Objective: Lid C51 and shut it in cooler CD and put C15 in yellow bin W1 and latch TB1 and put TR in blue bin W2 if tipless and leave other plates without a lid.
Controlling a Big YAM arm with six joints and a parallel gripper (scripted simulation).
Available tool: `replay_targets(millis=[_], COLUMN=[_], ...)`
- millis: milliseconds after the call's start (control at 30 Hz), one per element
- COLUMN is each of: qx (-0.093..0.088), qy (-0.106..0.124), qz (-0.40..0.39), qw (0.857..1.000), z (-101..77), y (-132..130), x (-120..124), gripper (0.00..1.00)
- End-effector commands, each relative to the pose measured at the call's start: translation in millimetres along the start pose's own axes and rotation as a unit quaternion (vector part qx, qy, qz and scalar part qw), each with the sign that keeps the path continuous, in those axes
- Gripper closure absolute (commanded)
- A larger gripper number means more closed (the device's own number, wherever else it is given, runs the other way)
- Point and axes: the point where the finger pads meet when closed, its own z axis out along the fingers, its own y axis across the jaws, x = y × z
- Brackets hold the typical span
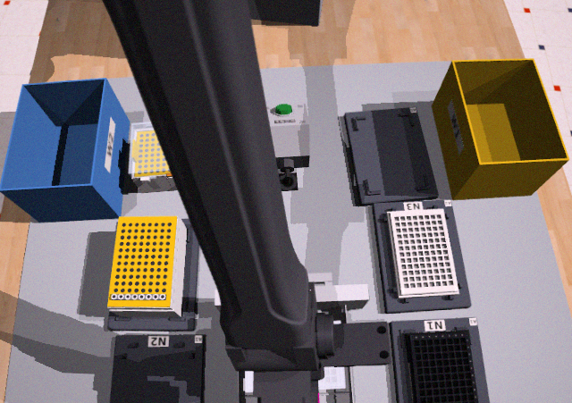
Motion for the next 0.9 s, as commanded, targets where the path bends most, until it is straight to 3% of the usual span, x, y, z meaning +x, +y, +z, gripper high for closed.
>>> replay_targets(millis=[0, 233, 267, 867], qx=[0.024, 0.024, 0.024, 0.027], qy=[0.002, 0.002, 0.002, 0.002], qz=[0.001, 0.001, 0.001, 0.000], qw=[1.000, 1.000, 1.000, 1.000], z=[1.1, 1.1, 1.1, 0.9], y=[-28.1, -28.1, -28.1, -29.9], x=[9.3, 9.3, 9.3, 8.6], gripper=[1.00, 1.00, 0.00, 0.00])
